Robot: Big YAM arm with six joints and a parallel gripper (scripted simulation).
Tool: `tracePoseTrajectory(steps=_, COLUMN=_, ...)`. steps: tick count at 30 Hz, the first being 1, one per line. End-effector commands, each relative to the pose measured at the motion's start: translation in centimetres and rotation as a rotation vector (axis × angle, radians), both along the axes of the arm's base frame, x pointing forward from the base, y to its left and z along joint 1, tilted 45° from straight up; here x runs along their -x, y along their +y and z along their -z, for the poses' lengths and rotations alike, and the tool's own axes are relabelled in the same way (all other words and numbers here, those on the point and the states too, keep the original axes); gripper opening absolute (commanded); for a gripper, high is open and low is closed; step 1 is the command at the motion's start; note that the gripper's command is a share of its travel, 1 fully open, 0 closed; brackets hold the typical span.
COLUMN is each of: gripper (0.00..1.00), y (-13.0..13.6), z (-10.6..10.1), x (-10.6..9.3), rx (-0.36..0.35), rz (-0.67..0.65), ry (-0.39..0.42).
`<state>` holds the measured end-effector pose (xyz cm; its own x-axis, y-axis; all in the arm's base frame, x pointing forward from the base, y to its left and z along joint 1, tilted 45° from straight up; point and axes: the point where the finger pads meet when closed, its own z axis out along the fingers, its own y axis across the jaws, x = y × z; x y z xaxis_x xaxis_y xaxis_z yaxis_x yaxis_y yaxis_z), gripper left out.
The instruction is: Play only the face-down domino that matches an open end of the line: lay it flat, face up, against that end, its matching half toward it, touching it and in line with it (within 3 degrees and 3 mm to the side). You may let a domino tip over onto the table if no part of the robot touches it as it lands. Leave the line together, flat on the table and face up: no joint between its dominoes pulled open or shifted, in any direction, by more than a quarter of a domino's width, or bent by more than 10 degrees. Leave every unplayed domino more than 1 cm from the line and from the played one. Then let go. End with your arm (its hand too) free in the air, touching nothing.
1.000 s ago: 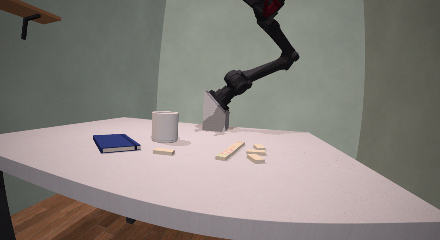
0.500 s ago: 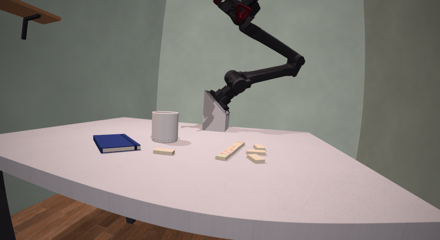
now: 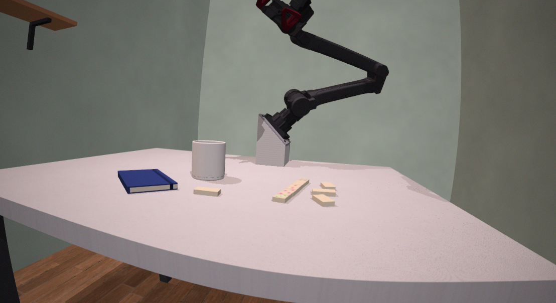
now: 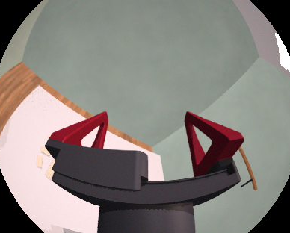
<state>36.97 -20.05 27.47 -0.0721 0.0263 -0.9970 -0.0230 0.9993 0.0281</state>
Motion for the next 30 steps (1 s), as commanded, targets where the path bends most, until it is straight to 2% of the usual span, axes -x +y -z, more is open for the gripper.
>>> tracePoseTrajectory(steps=1, gripper=1.0, y=-2.0, z=0.2, x=0.2, rx=0.025, rz=0.02, ry=-0.02)
tracePoseTrajectory(steps=7, gripper=1.0, y=-2.0, z=0.2, x=0.2, rx=0.025, rz=0.02, ry=-0.02)
tracePoseTrajectory(steps=8, gripper=1.0, y=-1.5, z=1.8, x=0.5, rx=-0.009, rz=-0.007, ry=0.041)
tracePoseTrajectory(steps=17, gripper=1.0, y=3.3, z=5.6, x=0.7, rx=-0.001, rz=-0.329, ry=0.338)
tracePoseTrajectory(steps=24, gripper=1.0, y=3.3, z=5.6, x=0.7, rx=-0.001, rz=-0.329, ry=0.338)
tracePoseTrajectory(steps=25, gripper=1.0, y=4.9, z=8.1, x=1.9, rx=-0.119, rz=-0.326, ry=0.374)
tracePoseTrajectory(steps=30, gripper=1.0, y=7.1, z=10.0, x=1.6, rx=-0.069, rz=-0.516, ry=0.544)
